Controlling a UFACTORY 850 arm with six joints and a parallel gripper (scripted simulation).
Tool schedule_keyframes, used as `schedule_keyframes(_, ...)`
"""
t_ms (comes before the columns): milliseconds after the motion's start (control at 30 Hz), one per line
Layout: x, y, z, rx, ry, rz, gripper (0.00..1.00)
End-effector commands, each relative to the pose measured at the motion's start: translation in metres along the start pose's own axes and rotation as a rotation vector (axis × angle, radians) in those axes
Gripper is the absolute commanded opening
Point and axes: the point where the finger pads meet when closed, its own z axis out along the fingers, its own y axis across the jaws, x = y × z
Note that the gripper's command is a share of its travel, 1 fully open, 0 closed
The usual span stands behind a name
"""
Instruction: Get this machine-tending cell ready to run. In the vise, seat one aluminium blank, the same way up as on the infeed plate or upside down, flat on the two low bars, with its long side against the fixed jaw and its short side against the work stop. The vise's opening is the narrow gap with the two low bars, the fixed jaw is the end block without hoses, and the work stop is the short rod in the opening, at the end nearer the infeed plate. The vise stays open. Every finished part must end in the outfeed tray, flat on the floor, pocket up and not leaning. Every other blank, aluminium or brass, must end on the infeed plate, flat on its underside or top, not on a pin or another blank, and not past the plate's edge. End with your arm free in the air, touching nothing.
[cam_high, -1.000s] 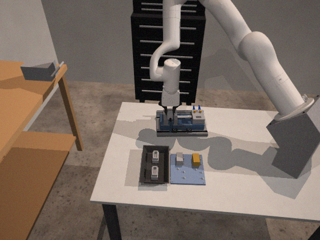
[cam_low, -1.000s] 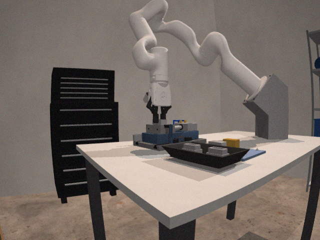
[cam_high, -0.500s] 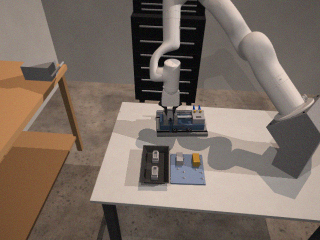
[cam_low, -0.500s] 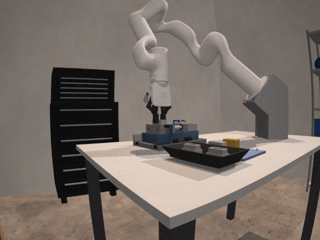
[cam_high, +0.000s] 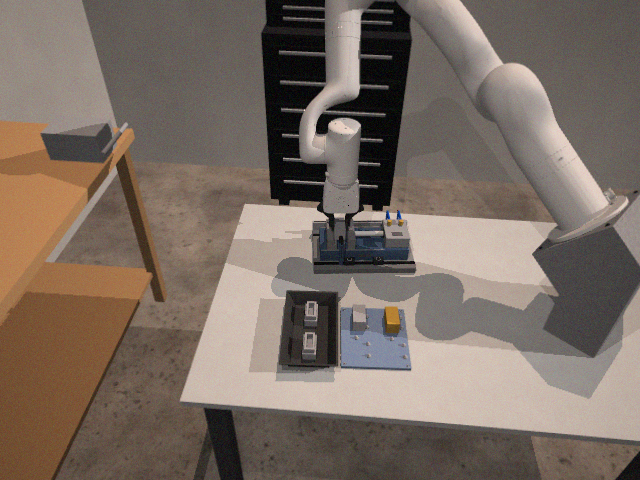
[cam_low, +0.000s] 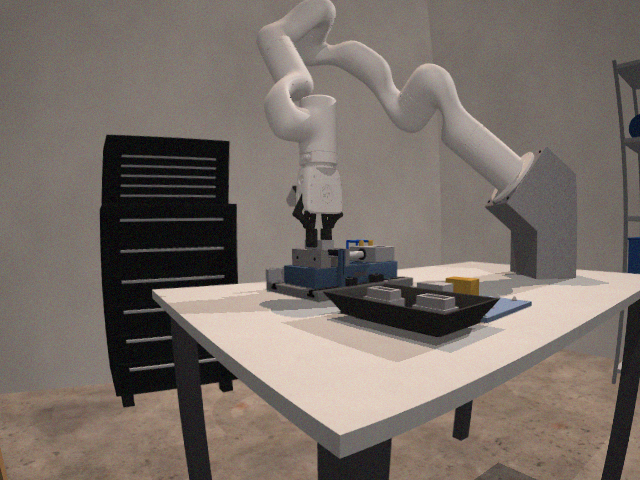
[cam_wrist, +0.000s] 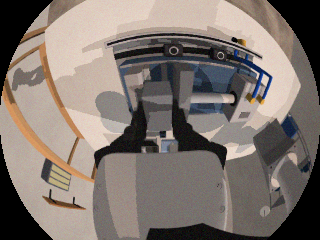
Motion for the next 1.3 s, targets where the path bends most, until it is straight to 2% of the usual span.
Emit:
schedule_keyframes(0, 0.0001, -0.0006, -0.0003, 0.001, 0.000, 0.000, 0.00)
schedule_keyframes(267, 0.0001, -0.0006, -0.0003, 0.001, 0.000, 0.000, 0.00)
schedule_keyframes(300, 0.0001, -0.0006, -0.0003, 0.001, 0.000, 0.000, 0.69)
schedule_keyframes(1267, 0.0001, -0.0006, -0.0003, 0.001, 0.000, 0.000, 0.69)
